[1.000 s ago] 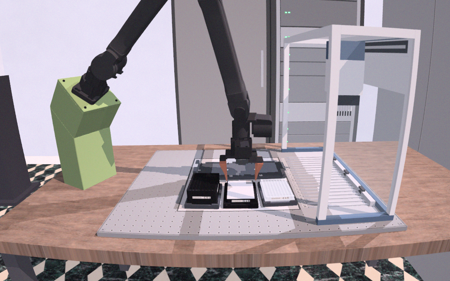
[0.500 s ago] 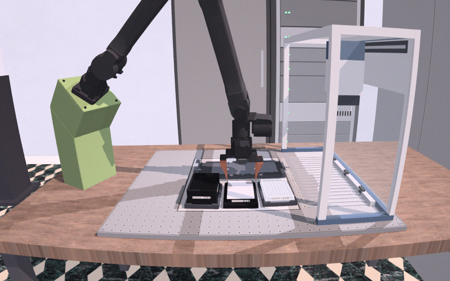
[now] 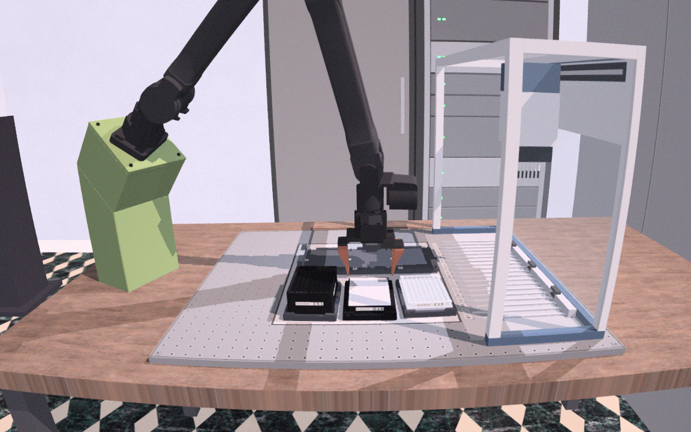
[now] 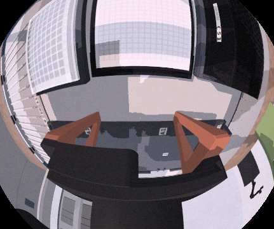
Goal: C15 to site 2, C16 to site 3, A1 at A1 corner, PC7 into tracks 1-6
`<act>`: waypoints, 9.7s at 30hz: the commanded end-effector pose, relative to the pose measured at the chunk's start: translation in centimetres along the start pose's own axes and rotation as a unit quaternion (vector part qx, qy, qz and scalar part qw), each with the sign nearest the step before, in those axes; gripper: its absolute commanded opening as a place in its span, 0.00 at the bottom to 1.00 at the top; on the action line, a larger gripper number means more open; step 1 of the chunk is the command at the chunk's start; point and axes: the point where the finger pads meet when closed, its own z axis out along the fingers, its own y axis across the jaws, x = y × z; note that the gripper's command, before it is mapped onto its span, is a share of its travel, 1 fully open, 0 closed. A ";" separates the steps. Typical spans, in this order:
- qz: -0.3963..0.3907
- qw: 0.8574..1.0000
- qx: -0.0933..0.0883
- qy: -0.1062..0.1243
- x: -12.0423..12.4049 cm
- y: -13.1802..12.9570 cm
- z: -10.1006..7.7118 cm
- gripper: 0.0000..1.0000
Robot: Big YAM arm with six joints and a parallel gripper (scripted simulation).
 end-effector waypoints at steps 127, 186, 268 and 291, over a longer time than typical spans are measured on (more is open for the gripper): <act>-0.004 1.000 -0.008 0.012 5.8 0.9 -0.3 1.00; -0.006 1.000 -0.006 0.012 7.6 0.8 -0.4 1.00; 0.010 1.000 -0.023 0.000 -6.0 1.0 -11.3 1.00; 0.007 1.000 -0.016 -0.002 -13.4 0.9 -6.9 1.00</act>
